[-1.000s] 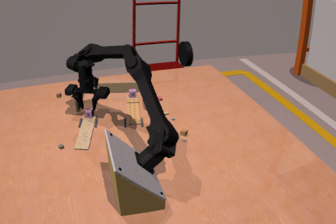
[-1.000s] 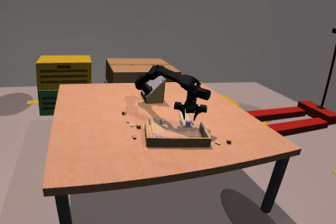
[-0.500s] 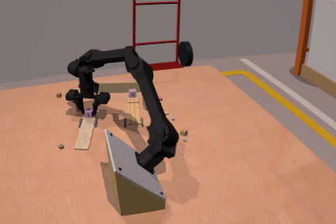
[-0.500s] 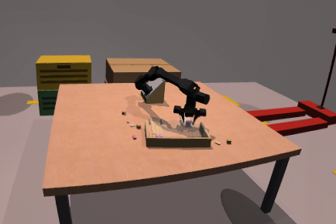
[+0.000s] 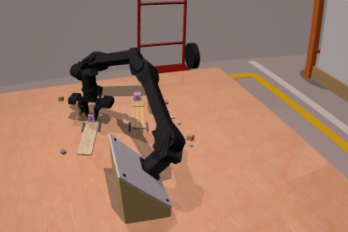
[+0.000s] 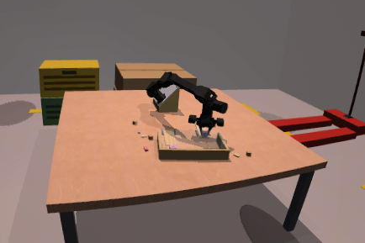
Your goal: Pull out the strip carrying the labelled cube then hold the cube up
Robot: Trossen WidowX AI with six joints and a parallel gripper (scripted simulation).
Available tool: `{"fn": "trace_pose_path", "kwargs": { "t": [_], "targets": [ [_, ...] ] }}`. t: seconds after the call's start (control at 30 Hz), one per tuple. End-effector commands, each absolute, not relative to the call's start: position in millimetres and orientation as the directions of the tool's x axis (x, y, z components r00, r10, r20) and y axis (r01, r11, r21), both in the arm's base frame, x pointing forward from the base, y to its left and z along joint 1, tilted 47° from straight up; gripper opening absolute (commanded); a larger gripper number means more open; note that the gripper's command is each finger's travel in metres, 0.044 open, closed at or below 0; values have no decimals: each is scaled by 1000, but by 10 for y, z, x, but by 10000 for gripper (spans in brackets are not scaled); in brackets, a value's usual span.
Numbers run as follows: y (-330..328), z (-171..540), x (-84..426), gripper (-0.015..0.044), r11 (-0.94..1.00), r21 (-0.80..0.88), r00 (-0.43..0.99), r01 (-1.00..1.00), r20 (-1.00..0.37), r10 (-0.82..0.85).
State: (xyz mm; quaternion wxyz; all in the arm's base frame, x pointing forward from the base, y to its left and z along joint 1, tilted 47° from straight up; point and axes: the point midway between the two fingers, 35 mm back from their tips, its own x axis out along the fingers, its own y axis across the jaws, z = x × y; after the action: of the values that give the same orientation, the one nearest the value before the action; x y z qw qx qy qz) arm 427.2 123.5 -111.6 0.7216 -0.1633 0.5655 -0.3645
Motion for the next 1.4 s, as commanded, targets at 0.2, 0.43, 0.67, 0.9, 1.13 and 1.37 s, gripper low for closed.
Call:
{"fn": "trace_pose_path", "kwargs": {
  "t": [0.2, 0.43, 0.67, 0.9, 1.13, 1.37],
  "targets": [
    [1287, -1006, 4130, 0, 681, -649, 95, 339, -697, -711],
    [1332, -870, 3930, 0, 681, -650, 94, 337, -696, -712],
    [1356, -739, 3716, 0, 680, -653, 93, 334, -695, -713],
    [1343, -696, 3604, 0, 680, -654, 93, 332, -694, -714],
    [1293, -652, 3410, 0, 681, -655, 91, 327, -695, -713],
    [1227, -615, 3204, 0, 683, -656, 86, 322, -698, -711]
  ]
}}
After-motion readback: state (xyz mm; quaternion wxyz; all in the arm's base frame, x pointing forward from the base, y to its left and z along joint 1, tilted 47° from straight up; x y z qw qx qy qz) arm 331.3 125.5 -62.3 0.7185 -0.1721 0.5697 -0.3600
